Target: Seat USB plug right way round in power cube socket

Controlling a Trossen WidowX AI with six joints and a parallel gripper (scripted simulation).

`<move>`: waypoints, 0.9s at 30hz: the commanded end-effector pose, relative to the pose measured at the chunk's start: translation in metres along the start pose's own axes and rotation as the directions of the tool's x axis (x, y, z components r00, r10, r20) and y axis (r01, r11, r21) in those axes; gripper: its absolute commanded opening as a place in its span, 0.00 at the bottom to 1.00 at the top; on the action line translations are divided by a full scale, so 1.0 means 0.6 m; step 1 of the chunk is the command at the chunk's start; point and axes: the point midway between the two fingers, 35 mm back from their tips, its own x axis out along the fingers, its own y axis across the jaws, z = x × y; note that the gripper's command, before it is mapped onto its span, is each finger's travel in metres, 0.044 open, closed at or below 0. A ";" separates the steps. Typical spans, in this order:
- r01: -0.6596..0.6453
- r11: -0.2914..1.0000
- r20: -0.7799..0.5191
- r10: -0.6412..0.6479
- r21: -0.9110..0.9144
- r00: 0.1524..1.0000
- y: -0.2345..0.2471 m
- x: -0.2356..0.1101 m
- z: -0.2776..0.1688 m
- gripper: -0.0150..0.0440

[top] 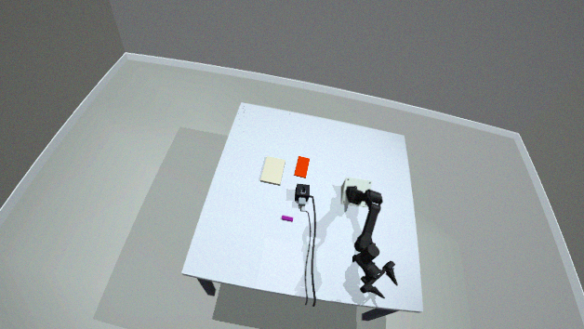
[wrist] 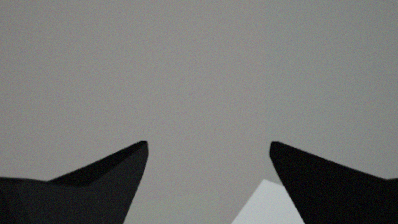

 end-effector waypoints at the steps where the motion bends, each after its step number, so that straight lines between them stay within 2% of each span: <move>1: -0.010 1.000 0.010 0.010 0.009 1.000 0.005 -0.002 0.005 0.98; 5: -0.225 0.960 0.204 0.189 0.168 0.960 0.100 -0.063 0.101 1.00; 9: -0.379 0.892 0.321 0.294 0.247 0.900 0.154 -0.120 0.156 1.00; 12: -0.521 0.793 0.408 0.383 0.315 0.829 0.199 -0.180 0.194 1.00; 20: -0.830 0.422 0.609 0.566 0.365 0.556 0.280 -0.382 0.270 1.00; 27: -0.931 0.005 0.746 0.596 0.365 0.296 0.294 -0.570 0.316 1.00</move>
